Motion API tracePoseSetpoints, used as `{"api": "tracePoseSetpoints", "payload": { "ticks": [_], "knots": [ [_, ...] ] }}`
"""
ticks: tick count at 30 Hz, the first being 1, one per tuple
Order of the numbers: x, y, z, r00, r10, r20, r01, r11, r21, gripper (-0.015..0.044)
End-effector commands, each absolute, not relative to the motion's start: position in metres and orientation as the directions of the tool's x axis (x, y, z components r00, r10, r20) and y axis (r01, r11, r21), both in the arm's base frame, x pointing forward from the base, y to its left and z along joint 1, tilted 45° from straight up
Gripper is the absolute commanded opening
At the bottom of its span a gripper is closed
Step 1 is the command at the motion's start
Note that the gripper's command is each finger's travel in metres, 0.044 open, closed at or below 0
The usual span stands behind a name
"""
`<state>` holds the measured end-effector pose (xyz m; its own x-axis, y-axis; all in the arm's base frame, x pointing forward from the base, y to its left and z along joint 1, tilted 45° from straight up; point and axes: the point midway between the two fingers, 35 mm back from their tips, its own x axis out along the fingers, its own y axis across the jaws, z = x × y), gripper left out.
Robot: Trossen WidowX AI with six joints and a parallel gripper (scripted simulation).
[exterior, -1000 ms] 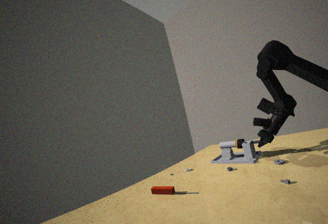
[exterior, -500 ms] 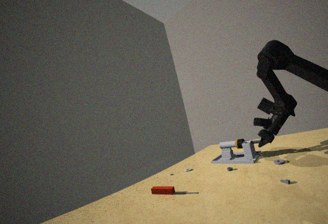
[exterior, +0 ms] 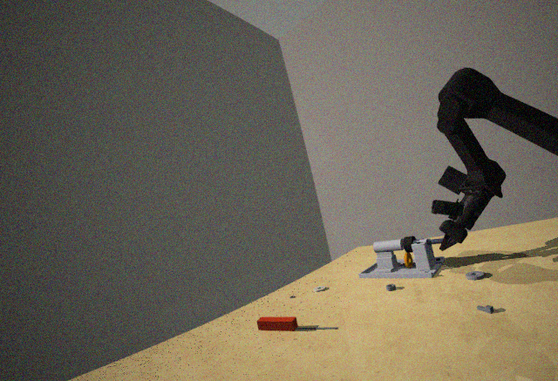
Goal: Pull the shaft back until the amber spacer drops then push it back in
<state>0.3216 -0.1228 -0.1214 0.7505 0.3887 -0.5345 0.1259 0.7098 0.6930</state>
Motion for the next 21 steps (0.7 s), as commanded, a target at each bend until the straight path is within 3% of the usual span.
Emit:
{"api": "tracePoseSetpoints", "payload": {
  "ticks": [1, 21],
  "knots": [
    [0.3216, -0.1228, -0.1214, 0.75, 0.389, -0.534, 0.126, 0.71, 0.693, 0.0],
    [0.3249, -0.1233, -0.1214, 0.751, 0.39, -0.532, 0.12, 0.712, 0.692, 0.0]
  ]
}}
